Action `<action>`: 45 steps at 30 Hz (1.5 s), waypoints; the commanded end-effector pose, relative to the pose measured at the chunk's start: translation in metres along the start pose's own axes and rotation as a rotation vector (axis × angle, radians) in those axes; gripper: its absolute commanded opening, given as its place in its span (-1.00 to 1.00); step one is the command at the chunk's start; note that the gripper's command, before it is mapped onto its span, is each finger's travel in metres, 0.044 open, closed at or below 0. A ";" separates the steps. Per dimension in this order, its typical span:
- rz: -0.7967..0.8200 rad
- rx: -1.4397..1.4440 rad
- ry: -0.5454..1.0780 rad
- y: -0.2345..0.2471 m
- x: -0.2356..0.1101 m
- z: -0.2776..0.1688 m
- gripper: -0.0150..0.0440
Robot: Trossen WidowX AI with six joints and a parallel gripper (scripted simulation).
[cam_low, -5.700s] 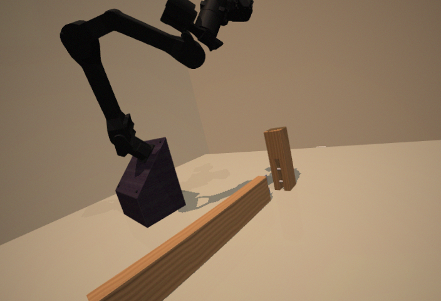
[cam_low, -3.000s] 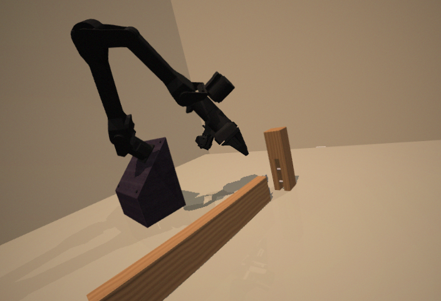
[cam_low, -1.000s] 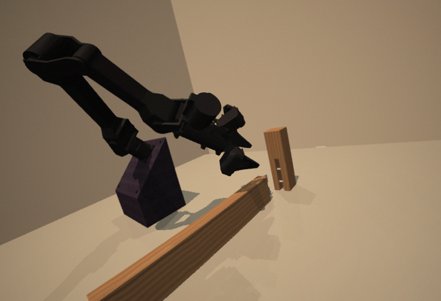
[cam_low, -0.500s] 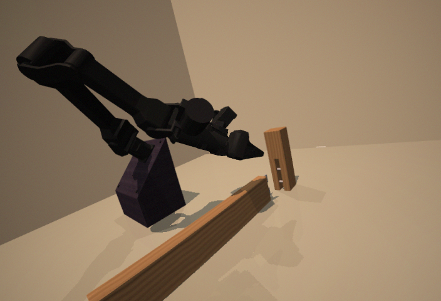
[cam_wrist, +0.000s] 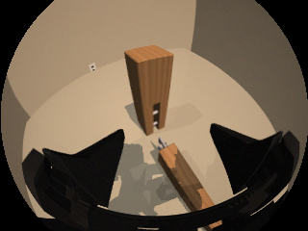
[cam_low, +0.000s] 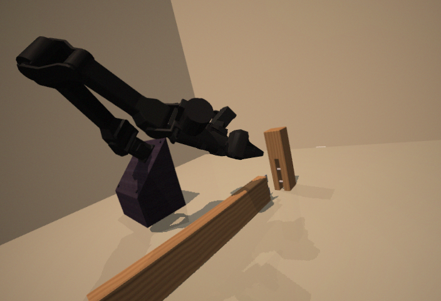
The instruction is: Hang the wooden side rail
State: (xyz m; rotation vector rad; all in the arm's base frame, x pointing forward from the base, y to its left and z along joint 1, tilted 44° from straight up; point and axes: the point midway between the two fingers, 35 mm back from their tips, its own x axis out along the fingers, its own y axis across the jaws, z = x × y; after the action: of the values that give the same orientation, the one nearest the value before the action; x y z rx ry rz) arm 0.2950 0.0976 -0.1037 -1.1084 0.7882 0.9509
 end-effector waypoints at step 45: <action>-0.819 2.088 0.612 -0.025 -0.012 -0.013 1.00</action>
State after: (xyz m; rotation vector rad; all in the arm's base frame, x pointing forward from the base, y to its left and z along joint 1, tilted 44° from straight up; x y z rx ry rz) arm 0.3084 0.0767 -0.0926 0.2610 1.1625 -0.9169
